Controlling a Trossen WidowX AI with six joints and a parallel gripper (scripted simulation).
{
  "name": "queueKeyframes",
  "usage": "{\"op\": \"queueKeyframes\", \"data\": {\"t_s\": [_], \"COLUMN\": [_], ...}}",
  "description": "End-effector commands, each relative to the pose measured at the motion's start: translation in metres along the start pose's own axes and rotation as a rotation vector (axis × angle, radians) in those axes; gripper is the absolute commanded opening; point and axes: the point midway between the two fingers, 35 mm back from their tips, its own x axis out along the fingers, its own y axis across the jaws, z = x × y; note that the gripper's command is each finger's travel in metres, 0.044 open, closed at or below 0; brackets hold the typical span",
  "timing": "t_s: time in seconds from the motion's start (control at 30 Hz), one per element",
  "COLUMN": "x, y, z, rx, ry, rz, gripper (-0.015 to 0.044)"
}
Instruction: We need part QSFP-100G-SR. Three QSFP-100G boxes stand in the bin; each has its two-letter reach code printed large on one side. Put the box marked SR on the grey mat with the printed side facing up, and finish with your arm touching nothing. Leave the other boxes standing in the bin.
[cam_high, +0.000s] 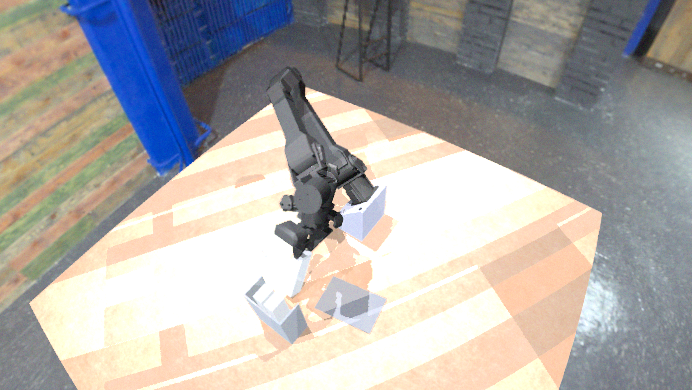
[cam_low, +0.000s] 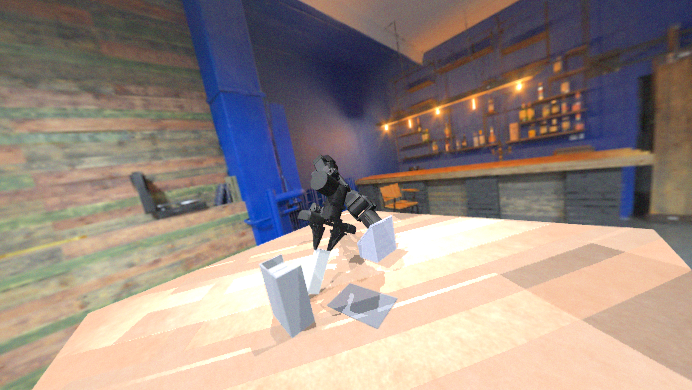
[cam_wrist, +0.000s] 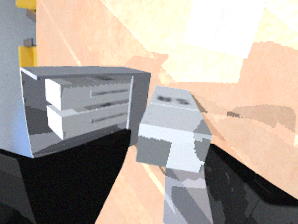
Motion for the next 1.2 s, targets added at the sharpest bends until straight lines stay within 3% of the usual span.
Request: {"op": "queueKeyframes", "data": {"t_s": [0.0, 1.17], "x": [0.001, 0.019], "y": [-0.001, 0.051], "z": [0.000, 0.000], "rx": [0.001, 0.001], "ry": [0.001, 0.004], "rz": [0.002, -0.364], "gripper": [0.0237, 0.0237]}}
